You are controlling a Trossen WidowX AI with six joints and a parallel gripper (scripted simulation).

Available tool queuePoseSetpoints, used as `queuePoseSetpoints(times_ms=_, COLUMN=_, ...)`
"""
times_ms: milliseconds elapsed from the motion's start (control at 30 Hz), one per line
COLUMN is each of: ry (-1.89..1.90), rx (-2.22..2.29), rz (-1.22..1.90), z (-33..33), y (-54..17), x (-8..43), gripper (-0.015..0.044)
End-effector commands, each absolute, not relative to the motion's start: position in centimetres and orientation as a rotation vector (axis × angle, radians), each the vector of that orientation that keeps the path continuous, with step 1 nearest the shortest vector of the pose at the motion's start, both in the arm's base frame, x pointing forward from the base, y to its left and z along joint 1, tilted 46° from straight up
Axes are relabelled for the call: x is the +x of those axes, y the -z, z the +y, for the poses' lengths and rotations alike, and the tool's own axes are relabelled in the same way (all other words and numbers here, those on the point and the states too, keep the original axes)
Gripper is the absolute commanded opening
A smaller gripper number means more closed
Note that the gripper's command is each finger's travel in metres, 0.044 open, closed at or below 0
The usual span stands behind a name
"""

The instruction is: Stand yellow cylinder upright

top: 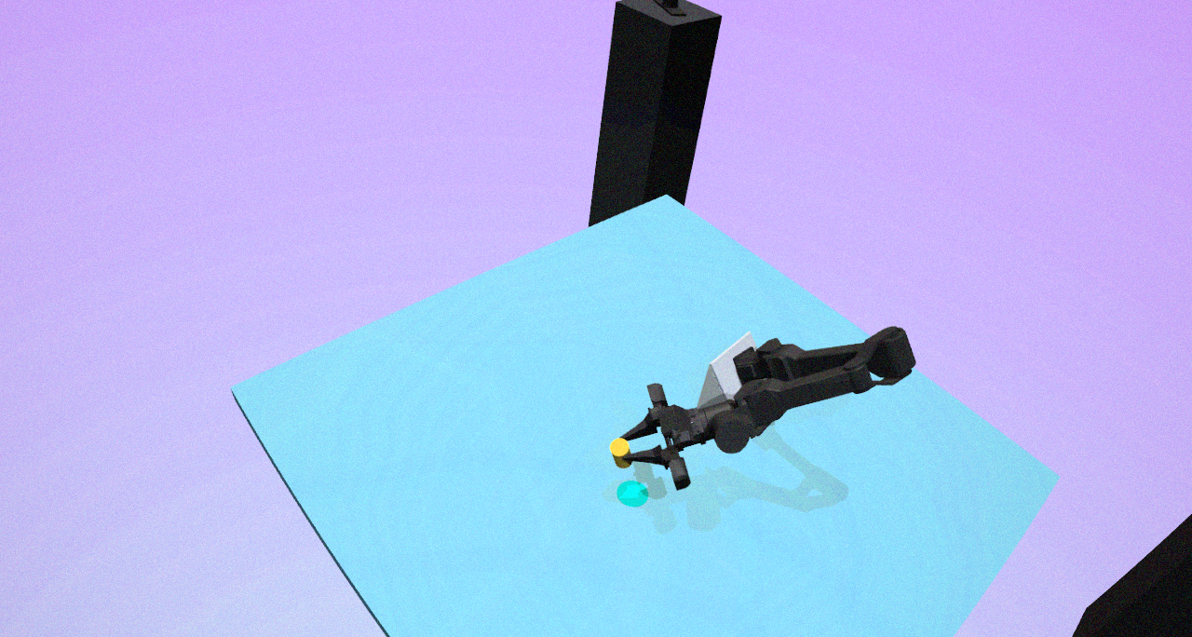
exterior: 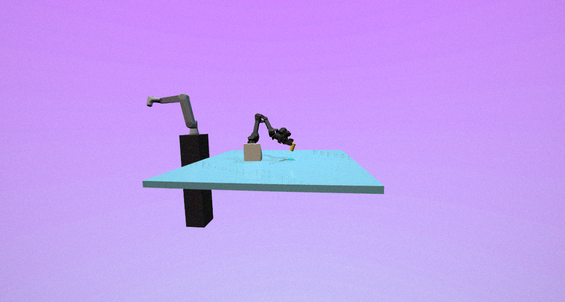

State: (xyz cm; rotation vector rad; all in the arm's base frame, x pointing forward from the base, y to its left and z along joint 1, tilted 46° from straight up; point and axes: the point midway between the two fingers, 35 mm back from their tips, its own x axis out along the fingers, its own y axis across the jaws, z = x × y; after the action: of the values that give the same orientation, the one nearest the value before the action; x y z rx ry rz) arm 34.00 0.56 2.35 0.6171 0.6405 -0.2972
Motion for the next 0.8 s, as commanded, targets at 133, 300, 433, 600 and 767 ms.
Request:
queuePoseSetpoints(times_ms=133, ry=0.31, rx=0.644, rz=0.577, z=0.5, y=-3.0, x=33.6, gripper=0.0105)
queuePoseSetpoints(times_ms=300, ry=0.314, rx=0.66, rz=0.54, z=0.5, y=-3.3, x=33.3, gripper=0.0105)
queuePoseSetpoints(times_ms=433, ry=0.317, rx=0.674, rz=0.511, z=0.5, y=-3.6, x=33.1, gripper=0.0105)
queuePoseSetpoints(times_ms=600, ry=0.32, rx=0.692, rz=0.474, z=0.5, y=-4.0, x=32.7, gripper=0.0105)
queuePoseSetpoints(times_ms=767, ry=0.322, rx=0.711, rz=0.437, z=0.4, y=-4.4, x=32.4, gripper=0.0105)
